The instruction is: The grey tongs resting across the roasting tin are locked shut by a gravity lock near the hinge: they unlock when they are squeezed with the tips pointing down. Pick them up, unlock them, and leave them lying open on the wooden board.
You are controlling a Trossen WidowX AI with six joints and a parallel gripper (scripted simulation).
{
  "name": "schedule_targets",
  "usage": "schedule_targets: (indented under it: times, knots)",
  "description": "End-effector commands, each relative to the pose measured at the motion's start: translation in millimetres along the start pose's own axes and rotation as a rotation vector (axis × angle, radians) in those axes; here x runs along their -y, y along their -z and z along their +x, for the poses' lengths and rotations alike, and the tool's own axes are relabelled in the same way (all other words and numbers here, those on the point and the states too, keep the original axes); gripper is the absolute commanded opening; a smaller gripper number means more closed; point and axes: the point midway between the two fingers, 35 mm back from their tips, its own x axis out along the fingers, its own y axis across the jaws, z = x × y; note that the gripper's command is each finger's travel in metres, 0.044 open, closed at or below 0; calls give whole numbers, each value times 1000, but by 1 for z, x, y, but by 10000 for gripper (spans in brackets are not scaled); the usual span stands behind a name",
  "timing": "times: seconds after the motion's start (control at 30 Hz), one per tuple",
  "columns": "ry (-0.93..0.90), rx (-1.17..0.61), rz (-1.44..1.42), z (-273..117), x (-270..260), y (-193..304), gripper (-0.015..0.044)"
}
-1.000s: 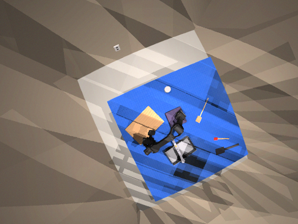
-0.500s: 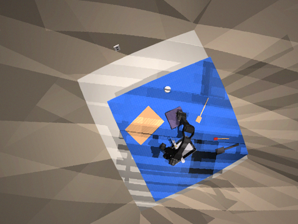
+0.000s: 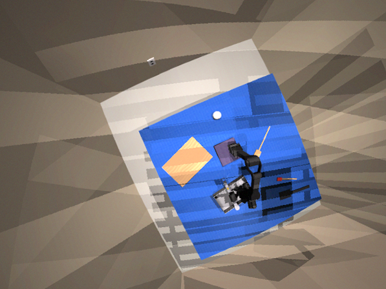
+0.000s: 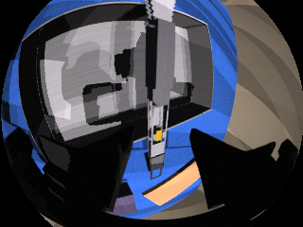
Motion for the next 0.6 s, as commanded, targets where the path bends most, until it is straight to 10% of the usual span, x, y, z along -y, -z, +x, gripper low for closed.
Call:
schedule_targets:
  times: [0.0,0.57]
  knots:
    - [14,14,-48,-4,-2,-1,260]
    - [14,14,-48,6,-3,-1,260]
